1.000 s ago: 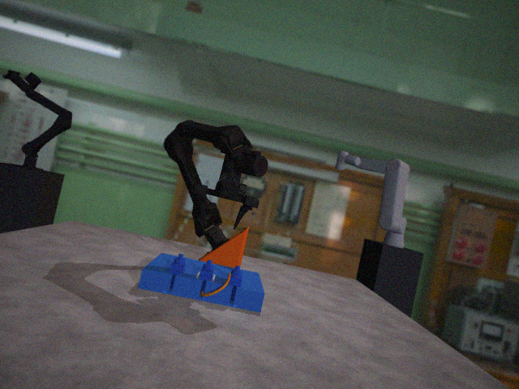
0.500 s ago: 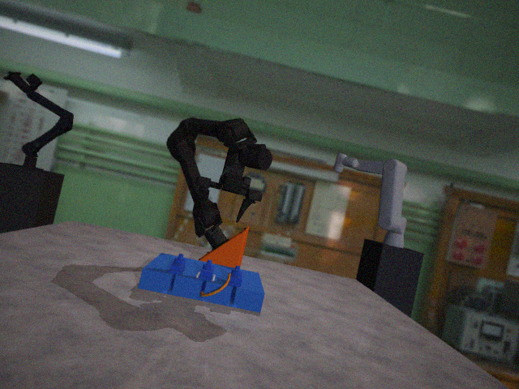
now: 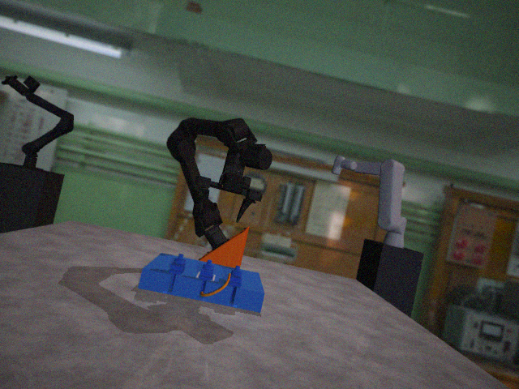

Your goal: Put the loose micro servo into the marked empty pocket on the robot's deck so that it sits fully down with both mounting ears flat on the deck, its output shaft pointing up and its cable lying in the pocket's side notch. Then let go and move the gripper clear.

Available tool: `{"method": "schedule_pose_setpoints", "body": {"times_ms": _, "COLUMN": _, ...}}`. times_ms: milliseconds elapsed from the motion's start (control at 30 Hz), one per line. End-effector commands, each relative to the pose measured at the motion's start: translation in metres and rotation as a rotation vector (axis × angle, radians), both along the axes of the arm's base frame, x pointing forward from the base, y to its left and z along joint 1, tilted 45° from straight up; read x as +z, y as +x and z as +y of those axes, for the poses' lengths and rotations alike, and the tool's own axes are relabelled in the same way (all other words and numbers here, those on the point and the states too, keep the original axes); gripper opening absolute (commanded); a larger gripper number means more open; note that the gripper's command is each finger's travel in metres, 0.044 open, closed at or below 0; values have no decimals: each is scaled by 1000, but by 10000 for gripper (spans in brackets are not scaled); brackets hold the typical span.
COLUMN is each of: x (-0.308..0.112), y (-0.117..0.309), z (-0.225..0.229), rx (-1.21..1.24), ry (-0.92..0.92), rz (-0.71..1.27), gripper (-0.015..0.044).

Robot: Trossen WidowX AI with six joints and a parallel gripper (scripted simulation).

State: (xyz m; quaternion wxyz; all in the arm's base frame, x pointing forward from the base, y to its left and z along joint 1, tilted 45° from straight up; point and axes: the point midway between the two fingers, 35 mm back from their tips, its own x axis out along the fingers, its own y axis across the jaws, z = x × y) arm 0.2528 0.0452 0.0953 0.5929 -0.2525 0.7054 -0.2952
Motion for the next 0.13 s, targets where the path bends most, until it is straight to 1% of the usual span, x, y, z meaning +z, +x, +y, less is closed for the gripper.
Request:
{"method": "schedule_pose_setpoints", "body": {"times_ms": 0, "x": 0, "y": -1, "z": 1, "rx": -3, "ry": 3, "rz": 4, "gripper": 440}}
{"method": "schedule_pose_setpoints", "body": {"times_ms": 100, "x": 0, "y": -1, "z": 1, "rx": -3, "ry": 3, "rz": 4, "gripper": 440}}
